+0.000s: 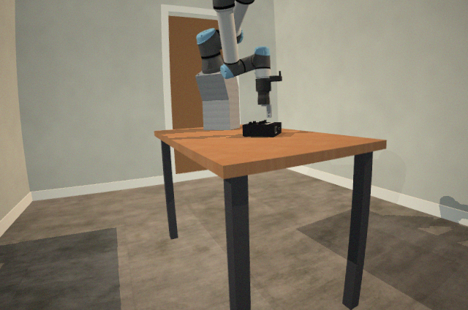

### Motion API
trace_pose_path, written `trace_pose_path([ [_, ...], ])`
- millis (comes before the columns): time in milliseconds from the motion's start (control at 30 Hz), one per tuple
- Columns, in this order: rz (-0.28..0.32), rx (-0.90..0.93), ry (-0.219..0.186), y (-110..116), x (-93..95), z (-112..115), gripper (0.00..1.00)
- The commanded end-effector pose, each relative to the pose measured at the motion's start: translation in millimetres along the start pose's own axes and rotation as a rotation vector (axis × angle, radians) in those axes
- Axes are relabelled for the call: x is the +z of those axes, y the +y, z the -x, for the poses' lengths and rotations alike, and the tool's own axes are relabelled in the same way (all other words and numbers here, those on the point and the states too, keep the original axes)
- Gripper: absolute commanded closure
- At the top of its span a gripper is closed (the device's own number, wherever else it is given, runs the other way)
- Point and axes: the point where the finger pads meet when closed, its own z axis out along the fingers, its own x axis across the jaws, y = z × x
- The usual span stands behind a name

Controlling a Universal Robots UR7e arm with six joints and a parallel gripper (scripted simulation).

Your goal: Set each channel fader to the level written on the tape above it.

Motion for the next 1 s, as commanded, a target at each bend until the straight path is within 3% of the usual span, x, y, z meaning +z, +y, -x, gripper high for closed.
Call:
trace_pose_path([
  [0,-0.001,0.0,0.001,-0.4,0.9,-0.2,1.0],
  [967,-0.001,0.0,0.001,-0.5,4.5,-0.1,1.0],
])
